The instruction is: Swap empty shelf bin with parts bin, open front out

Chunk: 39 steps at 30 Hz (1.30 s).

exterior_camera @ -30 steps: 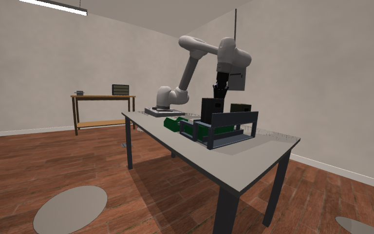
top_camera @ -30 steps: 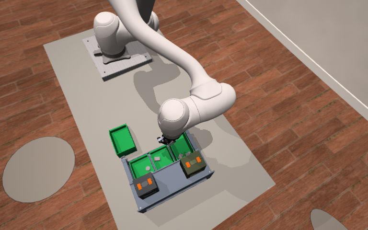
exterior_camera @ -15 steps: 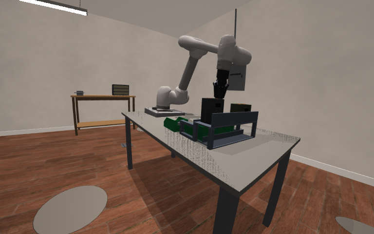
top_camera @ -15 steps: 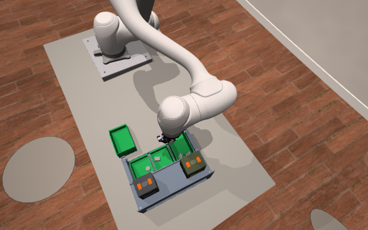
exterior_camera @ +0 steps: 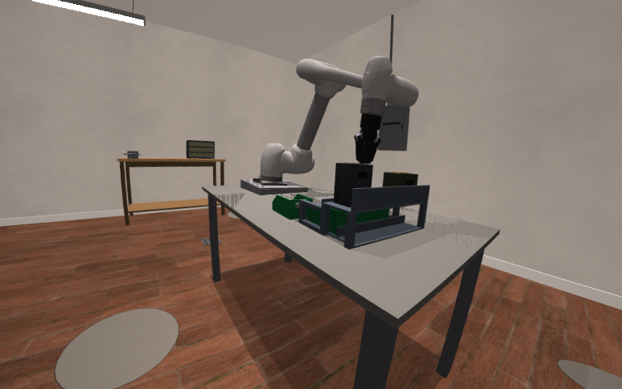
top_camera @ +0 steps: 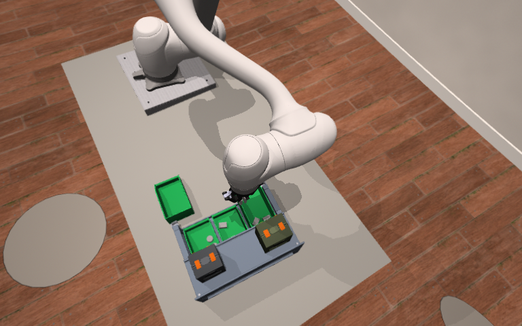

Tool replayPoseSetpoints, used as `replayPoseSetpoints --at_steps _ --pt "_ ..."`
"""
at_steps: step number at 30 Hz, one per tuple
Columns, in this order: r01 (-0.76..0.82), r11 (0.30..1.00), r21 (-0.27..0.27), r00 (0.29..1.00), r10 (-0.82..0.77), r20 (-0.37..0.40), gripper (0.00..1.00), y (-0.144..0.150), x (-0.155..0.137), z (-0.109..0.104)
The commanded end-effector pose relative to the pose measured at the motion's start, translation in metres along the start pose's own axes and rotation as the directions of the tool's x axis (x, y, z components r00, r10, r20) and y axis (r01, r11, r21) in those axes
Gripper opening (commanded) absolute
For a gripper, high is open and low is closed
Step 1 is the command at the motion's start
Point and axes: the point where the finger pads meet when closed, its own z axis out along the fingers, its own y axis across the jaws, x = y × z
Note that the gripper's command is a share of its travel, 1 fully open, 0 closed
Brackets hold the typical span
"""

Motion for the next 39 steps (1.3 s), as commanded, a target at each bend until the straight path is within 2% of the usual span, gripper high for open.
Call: replayPoseSetpoints --at_steps 1,5,6,26,32,35,39 --pt "0.0 1.0 0.0 1.0 0.0 0.0 0.15 0.0 0.0 -0.001" --pt "0.0 1.0 0.0 1.0 0.0 0.0 0.15 0.0 0.0 -0.001" --pt "0.0 1.0 0.0 1.0 0.0 0.0 0.1 0.0 0.0 -0.001" --pt "-0.001 1.0 0.0 1.0 0.001 0.0 0.1 0.0 0.0 -0.001" --pt "-0.056 0.998 0.0 0.998 0.056 -0.005 0.1 -0.002 -0.004 0.0" --pt "-0.19 0.982 0.002 0.982 0.19 -0.015 0.1 -0.007 -0.014 0.003" --pt "-0.421 0.907 0.014 0.907 0.421 -0.032 0.1 -0.017 -0.036 0.009"
